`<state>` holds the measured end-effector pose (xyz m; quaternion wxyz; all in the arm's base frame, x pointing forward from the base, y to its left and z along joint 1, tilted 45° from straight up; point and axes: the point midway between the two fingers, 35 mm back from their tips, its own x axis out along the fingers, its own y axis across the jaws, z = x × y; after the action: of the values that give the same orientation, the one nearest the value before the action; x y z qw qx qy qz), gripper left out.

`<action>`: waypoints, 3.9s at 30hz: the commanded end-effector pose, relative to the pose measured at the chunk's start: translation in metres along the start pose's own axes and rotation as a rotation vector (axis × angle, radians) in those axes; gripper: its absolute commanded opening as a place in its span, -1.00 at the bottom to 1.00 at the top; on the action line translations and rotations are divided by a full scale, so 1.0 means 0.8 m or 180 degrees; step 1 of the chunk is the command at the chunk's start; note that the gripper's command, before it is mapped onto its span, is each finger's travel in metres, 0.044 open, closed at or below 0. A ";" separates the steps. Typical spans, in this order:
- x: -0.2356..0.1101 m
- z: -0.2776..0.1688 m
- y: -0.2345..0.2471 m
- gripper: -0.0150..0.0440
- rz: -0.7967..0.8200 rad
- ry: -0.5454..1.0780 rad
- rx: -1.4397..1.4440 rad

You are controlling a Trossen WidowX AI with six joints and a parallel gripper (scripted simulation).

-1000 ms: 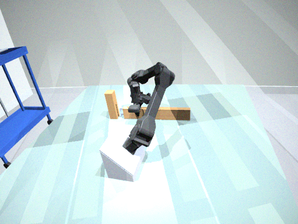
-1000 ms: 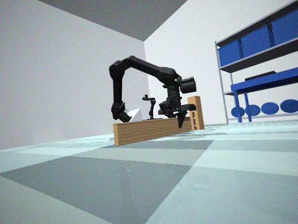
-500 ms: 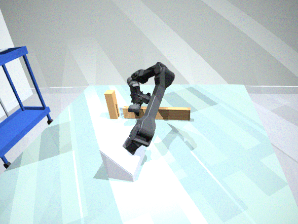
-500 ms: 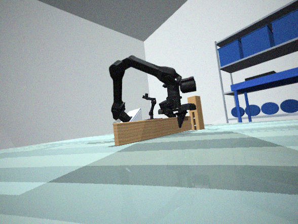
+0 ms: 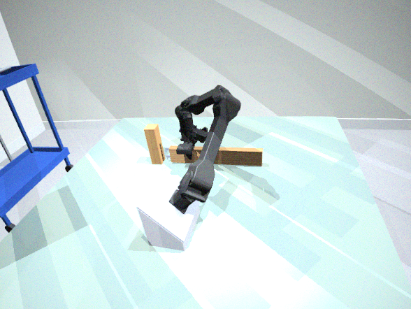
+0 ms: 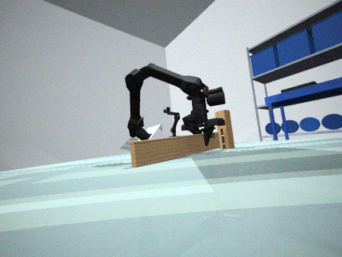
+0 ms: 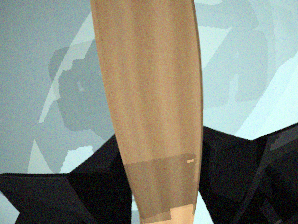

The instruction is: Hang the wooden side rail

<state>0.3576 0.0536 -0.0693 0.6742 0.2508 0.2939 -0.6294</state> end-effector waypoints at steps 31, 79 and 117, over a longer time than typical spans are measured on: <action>-0.013 -0.001 0.003 -0.49 0.0040 0.0005 0.0010; -0.014 -0.004 0.006 -0.49 0.0041 0.0006 0.0010; -0.014 -0.009 0.007 -0.49 0.0041 0.0006 0.0011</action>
<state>0.3609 0.0634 -0.0668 0.6758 0.2513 0.2922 -0.6283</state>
